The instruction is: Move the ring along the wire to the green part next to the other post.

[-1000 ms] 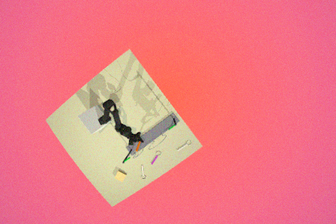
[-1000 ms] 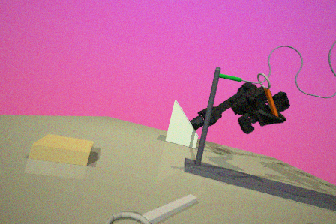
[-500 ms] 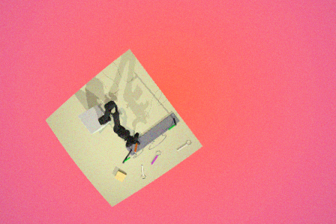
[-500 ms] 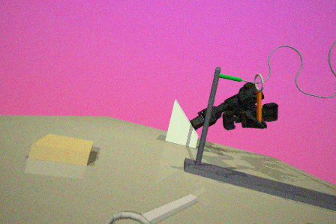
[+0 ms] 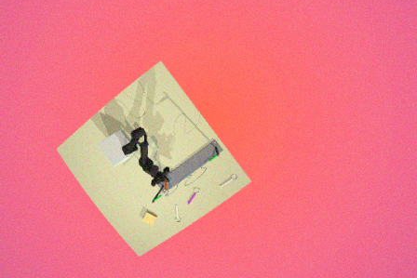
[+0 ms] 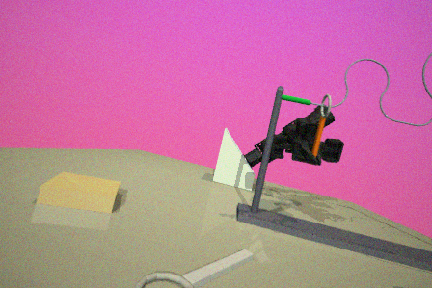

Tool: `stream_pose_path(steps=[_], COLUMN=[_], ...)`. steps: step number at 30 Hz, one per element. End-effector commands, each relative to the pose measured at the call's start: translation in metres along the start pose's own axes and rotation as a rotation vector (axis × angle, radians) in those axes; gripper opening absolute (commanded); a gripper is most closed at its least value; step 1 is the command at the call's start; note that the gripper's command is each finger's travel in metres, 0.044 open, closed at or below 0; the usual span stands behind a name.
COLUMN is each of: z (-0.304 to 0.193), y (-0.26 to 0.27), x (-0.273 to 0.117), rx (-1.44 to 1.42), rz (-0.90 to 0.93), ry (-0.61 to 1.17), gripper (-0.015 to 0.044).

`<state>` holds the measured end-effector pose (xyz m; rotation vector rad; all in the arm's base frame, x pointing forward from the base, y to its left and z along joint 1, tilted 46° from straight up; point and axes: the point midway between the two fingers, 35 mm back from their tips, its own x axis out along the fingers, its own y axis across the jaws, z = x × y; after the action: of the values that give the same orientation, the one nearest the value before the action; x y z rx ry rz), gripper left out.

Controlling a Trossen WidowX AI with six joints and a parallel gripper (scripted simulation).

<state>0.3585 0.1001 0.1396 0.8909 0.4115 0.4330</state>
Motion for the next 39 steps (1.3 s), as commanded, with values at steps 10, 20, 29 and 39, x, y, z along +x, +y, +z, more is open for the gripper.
stream_pose_path(steps=[10,20,29,39], z=[0.002,0.003,0.003,0.004], y=[-0.025,-0.036,-0.045,-0.055], x=[-0.004,-0.006,-0.008,-0.010], rx=[-0.082,-0.094,-0.096,-0.097], rz=[-0.039,-0.045,-0.046,-0.046], ry=[0.010,0.011,0.010,0.010], gripper=[-0.0150,-0.0150,-0.0150,-0.0150])
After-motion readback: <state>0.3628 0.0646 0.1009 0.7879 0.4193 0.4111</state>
